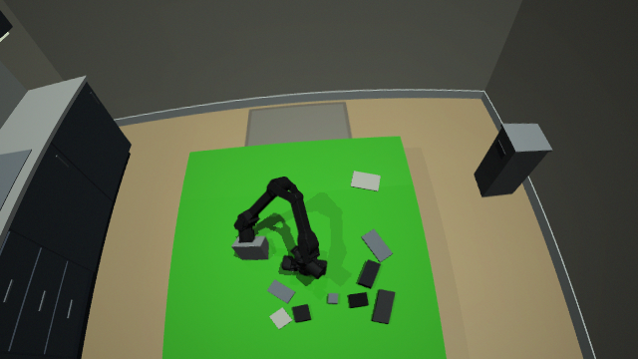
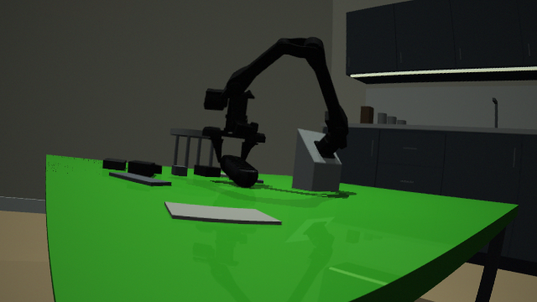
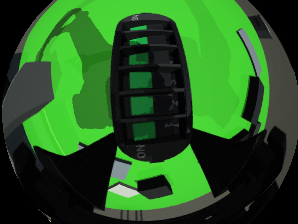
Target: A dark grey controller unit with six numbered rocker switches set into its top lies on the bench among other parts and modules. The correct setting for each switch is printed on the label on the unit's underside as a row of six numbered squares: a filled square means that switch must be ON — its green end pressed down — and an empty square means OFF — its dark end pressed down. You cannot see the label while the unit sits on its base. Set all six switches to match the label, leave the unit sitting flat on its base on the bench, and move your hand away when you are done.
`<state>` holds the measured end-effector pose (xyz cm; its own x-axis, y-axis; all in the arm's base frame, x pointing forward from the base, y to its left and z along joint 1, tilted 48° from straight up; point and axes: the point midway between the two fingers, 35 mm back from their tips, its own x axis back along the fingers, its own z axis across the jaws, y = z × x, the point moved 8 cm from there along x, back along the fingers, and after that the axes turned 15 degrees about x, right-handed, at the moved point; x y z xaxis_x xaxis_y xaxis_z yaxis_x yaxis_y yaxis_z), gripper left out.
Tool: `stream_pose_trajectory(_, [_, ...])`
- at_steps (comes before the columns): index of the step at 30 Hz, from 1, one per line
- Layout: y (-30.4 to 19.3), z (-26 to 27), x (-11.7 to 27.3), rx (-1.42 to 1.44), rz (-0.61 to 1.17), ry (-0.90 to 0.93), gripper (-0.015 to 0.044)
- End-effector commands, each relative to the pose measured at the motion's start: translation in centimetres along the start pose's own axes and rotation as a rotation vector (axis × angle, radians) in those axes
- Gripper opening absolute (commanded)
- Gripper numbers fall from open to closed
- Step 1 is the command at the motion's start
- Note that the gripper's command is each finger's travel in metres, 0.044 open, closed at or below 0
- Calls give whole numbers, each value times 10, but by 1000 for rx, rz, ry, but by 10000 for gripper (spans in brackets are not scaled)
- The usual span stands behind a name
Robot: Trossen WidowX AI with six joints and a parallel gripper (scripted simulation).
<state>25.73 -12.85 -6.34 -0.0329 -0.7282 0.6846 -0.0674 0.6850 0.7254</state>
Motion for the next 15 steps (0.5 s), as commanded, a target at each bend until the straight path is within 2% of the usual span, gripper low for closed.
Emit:
stream_pose_trajectory(1, [-1,1,-5,-8,-12,2,338])
stream_pose_trajectory(15, [-5,2,-15,-8,-12,1,338])
